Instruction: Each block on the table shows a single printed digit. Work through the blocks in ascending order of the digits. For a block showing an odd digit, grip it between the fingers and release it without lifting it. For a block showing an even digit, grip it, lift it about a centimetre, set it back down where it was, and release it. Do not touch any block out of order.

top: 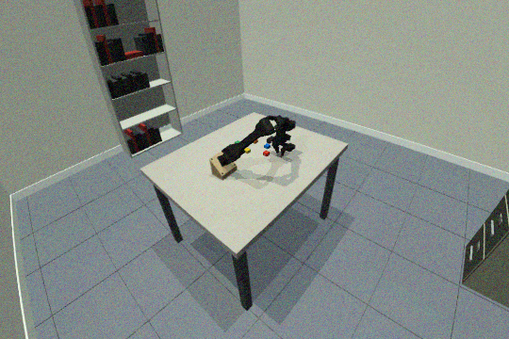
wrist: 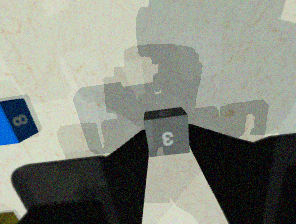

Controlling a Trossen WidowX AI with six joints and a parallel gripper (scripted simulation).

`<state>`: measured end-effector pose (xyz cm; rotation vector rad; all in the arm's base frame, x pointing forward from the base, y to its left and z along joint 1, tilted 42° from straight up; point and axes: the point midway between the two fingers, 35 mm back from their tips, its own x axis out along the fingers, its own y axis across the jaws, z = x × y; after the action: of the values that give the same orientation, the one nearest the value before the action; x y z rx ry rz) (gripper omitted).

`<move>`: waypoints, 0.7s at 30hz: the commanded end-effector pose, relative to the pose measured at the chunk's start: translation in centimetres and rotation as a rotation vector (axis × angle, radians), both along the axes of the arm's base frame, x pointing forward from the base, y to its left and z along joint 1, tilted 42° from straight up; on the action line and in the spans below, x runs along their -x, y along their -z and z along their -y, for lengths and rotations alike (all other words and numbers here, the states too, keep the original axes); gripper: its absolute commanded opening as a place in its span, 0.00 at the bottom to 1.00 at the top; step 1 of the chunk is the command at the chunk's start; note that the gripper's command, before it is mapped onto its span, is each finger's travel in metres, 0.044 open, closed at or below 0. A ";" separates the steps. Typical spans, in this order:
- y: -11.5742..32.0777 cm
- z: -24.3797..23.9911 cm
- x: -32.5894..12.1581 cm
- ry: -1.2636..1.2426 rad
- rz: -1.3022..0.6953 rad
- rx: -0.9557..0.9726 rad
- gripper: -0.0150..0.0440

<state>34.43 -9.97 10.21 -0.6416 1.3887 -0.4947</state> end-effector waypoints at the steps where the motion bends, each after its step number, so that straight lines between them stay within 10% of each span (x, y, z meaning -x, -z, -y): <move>1: 0.0 0.0 0.0 -0.003 -0.001 -0.002 0.50; 11: 0.0 0.0 0.0 -0.003 -0.001 -0.002 0.93; 21: -2.6 -2.4 0.4 -0.003 -0.001 -0.003 0.93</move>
<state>34.15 -7.66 12.30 -0.6444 1.3902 -0.4800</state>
